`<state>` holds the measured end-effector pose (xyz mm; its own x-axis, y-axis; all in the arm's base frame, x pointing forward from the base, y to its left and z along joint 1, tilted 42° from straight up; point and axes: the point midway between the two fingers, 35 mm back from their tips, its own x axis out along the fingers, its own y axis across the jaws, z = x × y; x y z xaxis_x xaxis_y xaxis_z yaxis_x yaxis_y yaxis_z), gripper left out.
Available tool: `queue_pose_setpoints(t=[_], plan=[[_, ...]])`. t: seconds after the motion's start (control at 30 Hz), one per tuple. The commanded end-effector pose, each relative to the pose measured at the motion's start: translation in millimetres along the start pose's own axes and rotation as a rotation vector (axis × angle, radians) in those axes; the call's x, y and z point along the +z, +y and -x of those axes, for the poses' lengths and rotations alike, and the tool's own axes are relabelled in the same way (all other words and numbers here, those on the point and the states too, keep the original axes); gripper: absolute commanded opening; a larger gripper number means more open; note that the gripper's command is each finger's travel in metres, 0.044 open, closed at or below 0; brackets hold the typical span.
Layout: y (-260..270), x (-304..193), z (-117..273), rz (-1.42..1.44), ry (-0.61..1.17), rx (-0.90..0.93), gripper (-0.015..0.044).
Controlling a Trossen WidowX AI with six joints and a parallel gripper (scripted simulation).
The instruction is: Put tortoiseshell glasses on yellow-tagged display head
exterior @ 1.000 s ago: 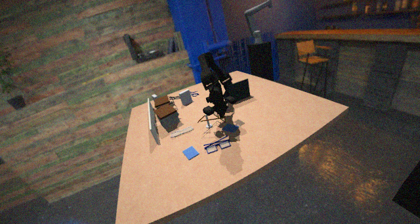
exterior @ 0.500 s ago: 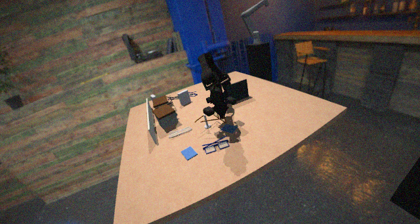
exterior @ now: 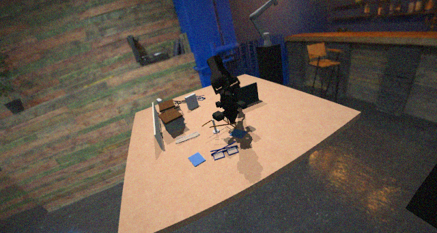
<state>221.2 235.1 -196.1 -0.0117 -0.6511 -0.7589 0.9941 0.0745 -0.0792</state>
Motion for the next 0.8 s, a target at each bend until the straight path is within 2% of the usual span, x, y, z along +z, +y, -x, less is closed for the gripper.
queue_pose_setpoints(t=[0.0,0.77], plan=[[-1.4,-3.6,-1.0,-0.003,0.002,-0.007,0.0],[-2.2,-6.5,-0.9,-0.003,0.002,-0.007,0.0]])
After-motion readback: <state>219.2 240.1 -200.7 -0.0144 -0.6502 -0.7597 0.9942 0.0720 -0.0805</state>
